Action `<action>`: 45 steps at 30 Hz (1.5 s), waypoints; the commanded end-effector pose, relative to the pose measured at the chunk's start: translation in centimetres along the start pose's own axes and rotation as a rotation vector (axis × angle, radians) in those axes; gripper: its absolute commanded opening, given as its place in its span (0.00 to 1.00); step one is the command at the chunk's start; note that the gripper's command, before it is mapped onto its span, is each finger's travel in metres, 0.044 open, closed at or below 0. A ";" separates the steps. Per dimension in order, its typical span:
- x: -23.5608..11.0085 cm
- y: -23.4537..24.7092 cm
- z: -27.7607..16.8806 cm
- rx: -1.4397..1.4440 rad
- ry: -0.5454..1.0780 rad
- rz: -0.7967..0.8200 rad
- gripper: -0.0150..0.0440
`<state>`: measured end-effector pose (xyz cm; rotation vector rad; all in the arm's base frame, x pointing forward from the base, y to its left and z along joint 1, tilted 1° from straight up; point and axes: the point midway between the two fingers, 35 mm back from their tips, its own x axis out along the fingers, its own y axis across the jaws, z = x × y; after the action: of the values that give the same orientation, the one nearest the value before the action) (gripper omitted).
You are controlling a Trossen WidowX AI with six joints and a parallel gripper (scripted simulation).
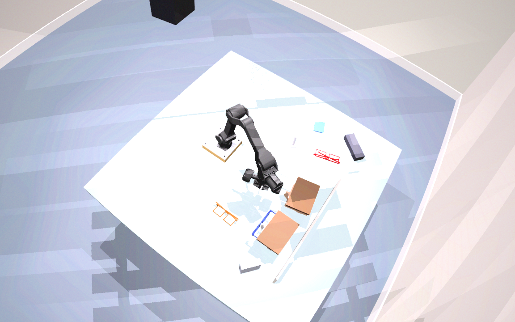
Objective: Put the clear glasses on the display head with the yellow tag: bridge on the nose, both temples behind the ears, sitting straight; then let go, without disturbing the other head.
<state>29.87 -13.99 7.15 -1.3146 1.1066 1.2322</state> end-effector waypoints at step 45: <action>0.0 -7.4 0.0 0.001 0.002 -0.008 0.25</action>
<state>36.60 -13.31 7.46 -1.3147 1.1014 1.2300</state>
